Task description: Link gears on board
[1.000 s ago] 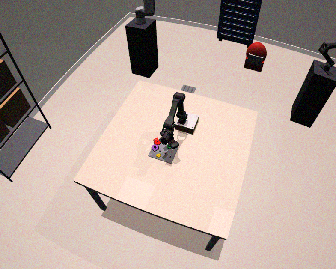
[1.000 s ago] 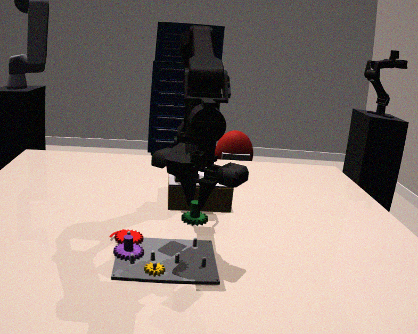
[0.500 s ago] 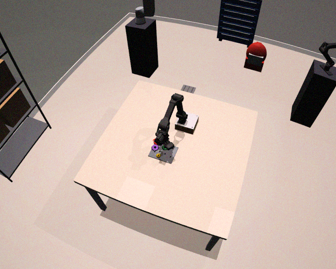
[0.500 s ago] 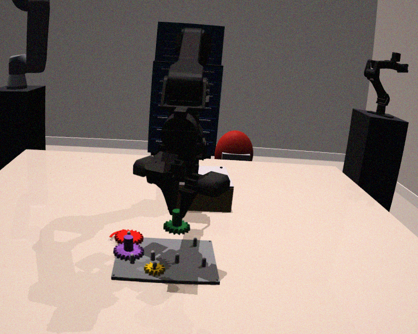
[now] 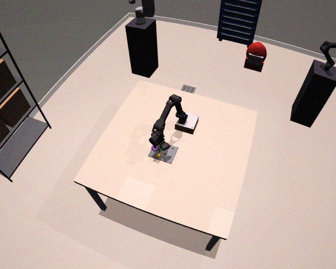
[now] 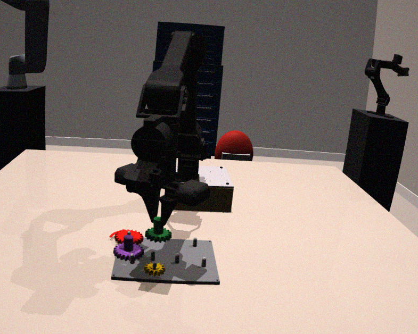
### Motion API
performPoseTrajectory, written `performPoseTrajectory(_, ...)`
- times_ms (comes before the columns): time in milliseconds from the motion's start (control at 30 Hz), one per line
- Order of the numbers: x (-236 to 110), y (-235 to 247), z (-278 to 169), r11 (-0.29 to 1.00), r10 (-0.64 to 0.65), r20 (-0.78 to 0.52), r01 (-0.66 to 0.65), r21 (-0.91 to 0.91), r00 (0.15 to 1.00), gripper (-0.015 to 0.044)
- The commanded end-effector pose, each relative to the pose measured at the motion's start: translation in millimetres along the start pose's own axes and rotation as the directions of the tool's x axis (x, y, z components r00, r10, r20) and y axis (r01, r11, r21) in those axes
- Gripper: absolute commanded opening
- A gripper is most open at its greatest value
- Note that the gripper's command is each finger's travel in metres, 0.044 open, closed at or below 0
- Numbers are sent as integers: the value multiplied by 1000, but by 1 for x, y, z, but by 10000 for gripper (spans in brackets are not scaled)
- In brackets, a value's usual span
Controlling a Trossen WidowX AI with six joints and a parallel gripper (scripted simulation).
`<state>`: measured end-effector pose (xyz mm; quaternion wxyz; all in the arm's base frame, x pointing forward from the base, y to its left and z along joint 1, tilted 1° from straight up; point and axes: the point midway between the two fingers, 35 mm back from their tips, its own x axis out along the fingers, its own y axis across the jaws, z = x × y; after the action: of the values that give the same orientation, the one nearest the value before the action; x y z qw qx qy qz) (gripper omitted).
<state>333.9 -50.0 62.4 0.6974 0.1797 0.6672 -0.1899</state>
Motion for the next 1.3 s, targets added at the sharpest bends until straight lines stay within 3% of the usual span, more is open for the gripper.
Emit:
performPoseTrajectory(0,6,-7,6,1000,-5,-4,5,-6,1000,0)
performPoseTrajectory(267,4,-8,7,999,-5,-4,5,34,1000,0)
performPoseTrajectory(633,3,-8,7,944,-5,-4,6,331,1000,0)
performPoseTrajectory(1267,2,-8,7,627,-5,-4,6,779,1000,0)
